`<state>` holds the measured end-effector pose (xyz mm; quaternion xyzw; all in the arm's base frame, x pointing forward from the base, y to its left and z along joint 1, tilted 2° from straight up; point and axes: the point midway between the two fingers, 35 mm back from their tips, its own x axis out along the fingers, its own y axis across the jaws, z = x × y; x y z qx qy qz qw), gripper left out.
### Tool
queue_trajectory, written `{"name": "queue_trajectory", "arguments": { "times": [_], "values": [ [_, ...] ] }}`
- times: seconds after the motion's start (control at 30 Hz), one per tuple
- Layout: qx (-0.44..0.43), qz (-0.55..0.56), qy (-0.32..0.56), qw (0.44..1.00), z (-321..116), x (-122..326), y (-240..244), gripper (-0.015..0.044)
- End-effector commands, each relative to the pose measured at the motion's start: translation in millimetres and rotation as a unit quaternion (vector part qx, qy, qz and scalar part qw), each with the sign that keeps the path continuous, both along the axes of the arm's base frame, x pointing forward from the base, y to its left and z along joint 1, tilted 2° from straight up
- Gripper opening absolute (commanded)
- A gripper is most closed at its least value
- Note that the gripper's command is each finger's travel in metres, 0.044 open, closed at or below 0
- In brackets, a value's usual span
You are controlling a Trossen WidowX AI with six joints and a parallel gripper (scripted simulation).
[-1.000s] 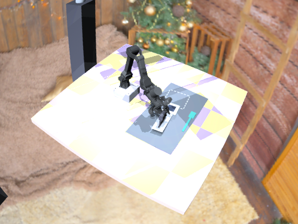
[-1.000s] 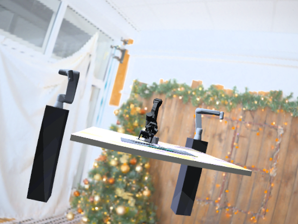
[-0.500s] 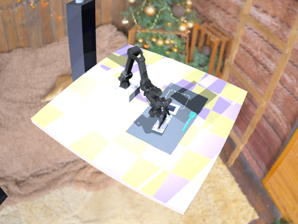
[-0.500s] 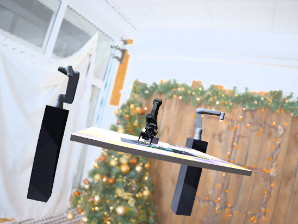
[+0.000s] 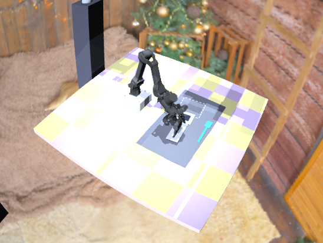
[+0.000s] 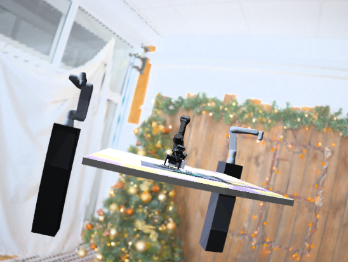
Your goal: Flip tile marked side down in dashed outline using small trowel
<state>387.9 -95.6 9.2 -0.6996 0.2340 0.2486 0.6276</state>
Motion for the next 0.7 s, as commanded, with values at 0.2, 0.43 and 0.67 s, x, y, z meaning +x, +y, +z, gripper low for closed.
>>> {"name": "queue_trajectory", "arguments": {
  "times": [0.2,0.43,0.67],
  "values": [
    [0.003,0.008,-0.003,1.000,1.7,-0.8,22.7,0.0000],
    [0.005,0.008,-0.003,1.000,2.1,-1.5,28.0,0.0000],
    [0.053,0.008,0.000,0.999,15.9,-1.2,24.2,0.0000]
  ]
}}
